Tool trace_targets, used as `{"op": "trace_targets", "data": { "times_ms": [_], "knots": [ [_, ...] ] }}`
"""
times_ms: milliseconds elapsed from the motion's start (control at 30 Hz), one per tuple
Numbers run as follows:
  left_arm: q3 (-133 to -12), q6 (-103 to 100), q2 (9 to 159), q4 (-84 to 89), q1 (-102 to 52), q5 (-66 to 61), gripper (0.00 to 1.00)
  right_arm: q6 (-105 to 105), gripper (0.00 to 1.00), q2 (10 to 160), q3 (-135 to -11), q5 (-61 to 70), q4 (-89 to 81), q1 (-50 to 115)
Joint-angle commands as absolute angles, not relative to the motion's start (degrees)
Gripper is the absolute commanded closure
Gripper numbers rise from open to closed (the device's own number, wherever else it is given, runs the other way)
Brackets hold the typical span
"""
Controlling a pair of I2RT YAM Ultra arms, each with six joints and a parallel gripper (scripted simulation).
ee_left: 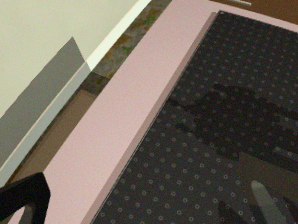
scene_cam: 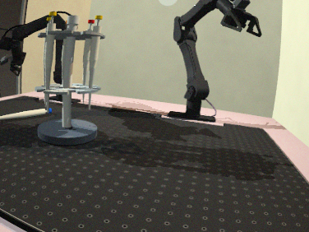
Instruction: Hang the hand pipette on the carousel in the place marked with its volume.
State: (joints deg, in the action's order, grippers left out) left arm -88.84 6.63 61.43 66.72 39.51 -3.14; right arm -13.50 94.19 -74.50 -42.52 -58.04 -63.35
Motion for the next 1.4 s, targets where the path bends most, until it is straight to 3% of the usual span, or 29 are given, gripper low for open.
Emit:
{"op": "trace_targets", "data": {
  "times_ms": [0, 367, 1367],
  "knots": [
    [-93.1, 3.3, 59.0, 76.8, 39.9, -1.3, 0.00, -13.5, 0.00, 94.1, -75.9, -42.8, -57.8, -63.8],
    [-100.4, 1.8, 59.3, 89.4, 37.5, -2.1, 0.00, -13.5, 0.00, 94.1, -75.9, -42.8, -57.8, -63.8],
    [-75.5, 43.9, 74.6, 61.9, 35.2, -33.4, 0.00, -13.5, 0.00, 94.1, -75.9, -42.8, -57.8, -63.8]
  ]
}}
